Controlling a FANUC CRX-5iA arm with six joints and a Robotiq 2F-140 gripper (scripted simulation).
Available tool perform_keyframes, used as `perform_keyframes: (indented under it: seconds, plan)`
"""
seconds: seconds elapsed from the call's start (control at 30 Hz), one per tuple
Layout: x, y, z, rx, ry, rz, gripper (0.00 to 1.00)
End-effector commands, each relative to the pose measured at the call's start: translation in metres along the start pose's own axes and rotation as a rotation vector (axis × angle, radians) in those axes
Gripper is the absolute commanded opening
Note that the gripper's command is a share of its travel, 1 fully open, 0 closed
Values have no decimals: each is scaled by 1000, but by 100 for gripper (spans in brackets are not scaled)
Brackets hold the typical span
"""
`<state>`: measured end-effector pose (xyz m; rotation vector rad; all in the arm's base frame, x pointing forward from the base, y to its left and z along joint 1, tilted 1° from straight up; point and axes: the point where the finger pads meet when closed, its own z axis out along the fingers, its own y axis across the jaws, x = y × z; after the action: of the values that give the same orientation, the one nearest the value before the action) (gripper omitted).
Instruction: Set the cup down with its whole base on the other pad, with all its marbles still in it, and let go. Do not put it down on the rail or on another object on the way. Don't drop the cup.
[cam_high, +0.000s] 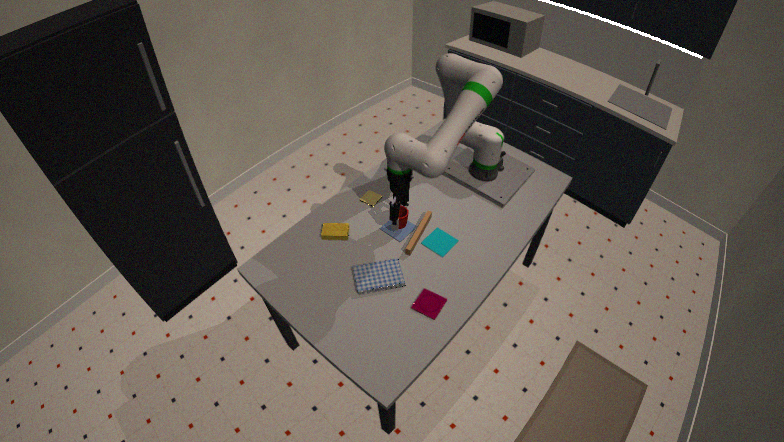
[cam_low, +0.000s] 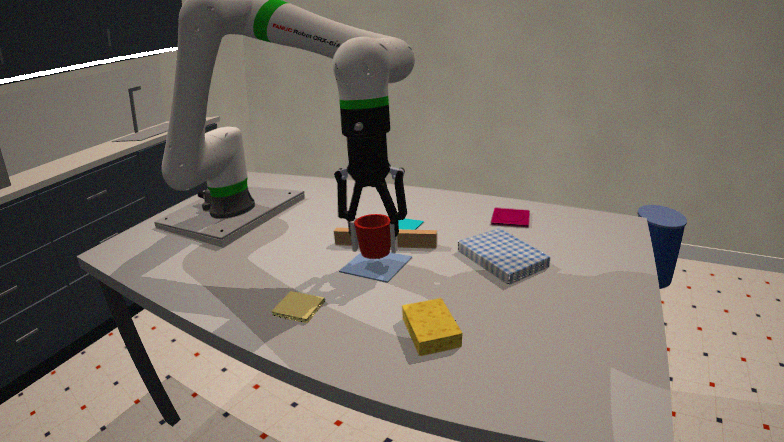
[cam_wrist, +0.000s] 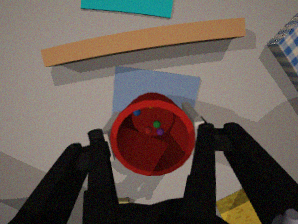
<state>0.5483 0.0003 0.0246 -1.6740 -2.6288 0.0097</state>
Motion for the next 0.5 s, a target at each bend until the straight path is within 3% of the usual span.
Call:
perform_keyframes:
  seconds: [0.0, 0.47]
  plan:
    - [0, 0, -10, 0, 0, 0, 49]
    - [0, 0, -33, 0, 0, 0, 49]
